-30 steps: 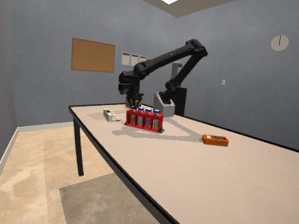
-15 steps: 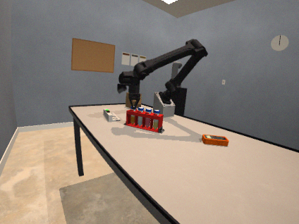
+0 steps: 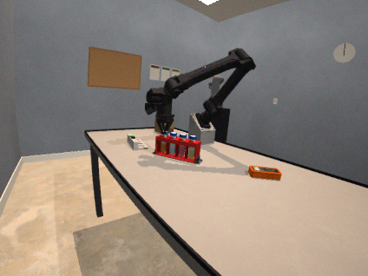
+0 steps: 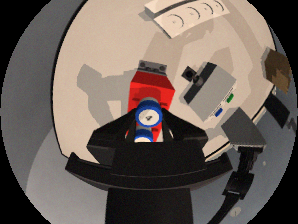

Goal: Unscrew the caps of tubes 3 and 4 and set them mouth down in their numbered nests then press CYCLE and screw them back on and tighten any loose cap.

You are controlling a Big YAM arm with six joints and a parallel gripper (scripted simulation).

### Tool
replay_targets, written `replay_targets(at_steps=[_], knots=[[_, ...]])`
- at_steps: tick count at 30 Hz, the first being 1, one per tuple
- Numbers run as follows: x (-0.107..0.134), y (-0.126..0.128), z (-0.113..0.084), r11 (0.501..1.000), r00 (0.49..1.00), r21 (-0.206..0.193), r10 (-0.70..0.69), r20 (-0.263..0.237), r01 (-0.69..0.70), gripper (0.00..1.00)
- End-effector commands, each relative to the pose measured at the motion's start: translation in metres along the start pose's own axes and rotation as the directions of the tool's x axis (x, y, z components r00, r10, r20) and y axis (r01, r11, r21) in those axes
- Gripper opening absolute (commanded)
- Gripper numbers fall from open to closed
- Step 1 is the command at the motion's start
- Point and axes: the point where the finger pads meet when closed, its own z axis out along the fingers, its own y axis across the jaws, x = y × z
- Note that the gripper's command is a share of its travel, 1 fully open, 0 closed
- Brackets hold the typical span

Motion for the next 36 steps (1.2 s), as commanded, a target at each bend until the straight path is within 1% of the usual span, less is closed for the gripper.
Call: replay_targets(at_steps=[1, 31, 32, 33, 34, 36], knots=[[0.0016, 0.0016, -0.0037, 0.993, 0.993, -0.012, 0.117, 0.013, -0.117, 0.00], [0.0018, 0.0016, -0.0037, 0.993, 0.993, -0.012, 0.117, 0.012, -0.117, 0.00], [0.0018, 0.0016, -0.0037, 0.993, 0.993, -0.012, 0.117, 0.012, -0.117, 0.49], [0.0016, 0.0014, -0.0034, 0.993, 0.993, -0.011, 0.118, 0.011, -0.118, 0.49], [-0.0023, 0.0070, -0.0055, 0.994, 0.994, -0.014, 0.109, 0.011, -0.109, 0.49], [-0.0023, 0.0070, -0.0055, 0.994, 0.994, -0.014, 0.109, 0.011, -0.109, 0.49]])
